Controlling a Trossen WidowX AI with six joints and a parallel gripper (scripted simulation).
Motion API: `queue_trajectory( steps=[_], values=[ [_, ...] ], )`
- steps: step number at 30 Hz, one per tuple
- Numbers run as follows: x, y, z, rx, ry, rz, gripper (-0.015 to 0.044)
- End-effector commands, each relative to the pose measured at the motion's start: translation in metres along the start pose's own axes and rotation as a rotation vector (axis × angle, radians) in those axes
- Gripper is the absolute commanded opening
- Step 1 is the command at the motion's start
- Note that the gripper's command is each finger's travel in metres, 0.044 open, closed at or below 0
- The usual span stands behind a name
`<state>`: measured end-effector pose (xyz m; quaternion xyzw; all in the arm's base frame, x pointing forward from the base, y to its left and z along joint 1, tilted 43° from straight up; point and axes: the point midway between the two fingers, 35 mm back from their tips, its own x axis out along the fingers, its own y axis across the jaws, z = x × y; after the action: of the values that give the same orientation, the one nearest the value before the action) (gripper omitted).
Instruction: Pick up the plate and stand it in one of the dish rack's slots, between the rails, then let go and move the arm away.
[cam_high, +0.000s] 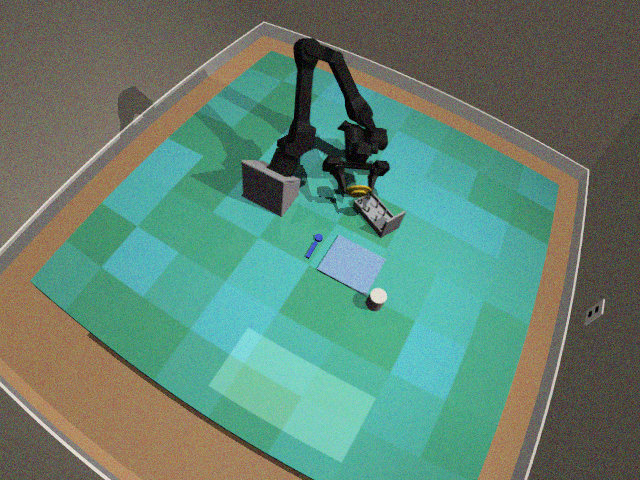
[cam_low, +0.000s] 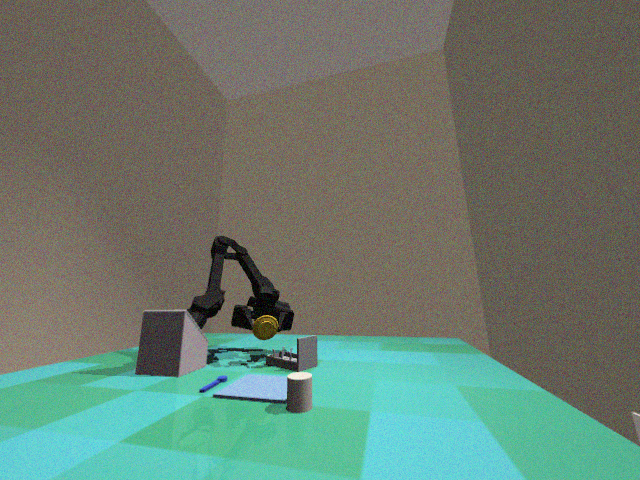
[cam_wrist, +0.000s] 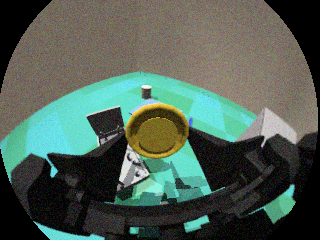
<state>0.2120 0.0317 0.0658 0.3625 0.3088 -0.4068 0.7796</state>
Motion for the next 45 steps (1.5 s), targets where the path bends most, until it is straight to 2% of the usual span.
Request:
queue_trajectory(
  steps=[1,24,45],
  values=[
    [-0.004,0.005,-0.001,-0.004,-0.056,0.08,0.0],
    [-0.04,0.021,-0.015,0.014,-0.257,0.495,0.0],
    [-0.028,0.029,-0.029,0.01,-0.258,0.502,0.0]
  ],
)
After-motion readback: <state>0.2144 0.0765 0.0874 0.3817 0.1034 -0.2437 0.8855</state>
